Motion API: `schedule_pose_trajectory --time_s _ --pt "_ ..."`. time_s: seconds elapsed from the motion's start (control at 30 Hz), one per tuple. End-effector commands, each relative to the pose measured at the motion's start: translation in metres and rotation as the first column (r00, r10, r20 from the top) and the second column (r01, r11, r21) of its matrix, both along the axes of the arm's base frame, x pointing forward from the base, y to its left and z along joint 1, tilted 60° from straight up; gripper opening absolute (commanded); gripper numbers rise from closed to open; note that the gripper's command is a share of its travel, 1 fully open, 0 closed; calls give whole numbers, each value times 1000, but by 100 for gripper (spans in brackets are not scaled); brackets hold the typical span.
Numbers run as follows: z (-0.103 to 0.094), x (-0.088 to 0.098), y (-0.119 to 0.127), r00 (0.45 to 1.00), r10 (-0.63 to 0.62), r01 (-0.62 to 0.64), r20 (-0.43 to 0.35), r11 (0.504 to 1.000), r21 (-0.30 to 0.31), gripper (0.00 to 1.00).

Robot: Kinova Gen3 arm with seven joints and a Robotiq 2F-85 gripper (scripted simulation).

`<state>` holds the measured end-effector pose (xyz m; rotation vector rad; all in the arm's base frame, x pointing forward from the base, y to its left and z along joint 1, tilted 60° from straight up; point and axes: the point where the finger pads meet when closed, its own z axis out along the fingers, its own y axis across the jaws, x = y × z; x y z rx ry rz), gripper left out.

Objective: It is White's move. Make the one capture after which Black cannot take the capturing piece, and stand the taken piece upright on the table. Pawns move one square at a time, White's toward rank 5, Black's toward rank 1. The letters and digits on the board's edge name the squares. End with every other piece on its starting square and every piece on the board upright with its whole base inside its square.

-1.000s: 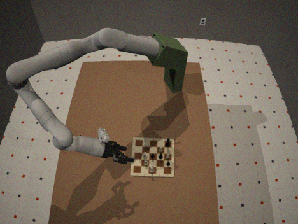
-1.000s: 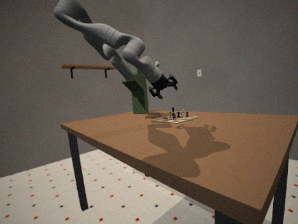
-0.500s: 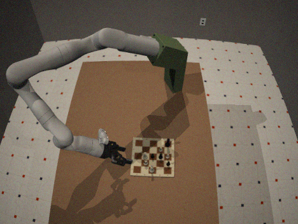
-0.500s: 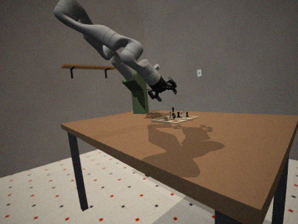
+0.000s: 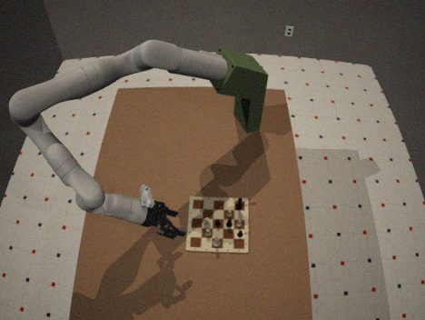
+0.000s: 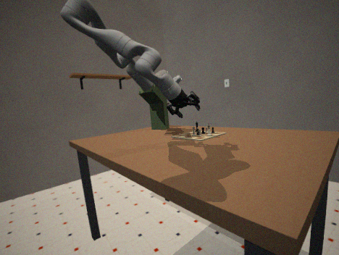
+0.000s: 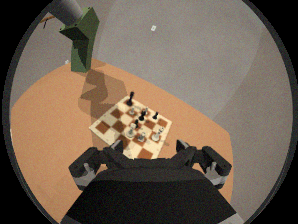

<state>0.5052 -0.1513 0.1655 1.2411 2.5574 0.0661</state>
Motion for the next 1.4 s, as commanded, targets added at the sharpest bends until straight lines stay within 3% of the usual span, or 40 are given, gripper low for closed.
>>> schedule_pose_trajectory --time_s 0.0,1.37 --pt "-1 0 -10 999 -50 50 18 999 2 100" --pt "-2 0 -53 966 -241 241 90 970 11 100"
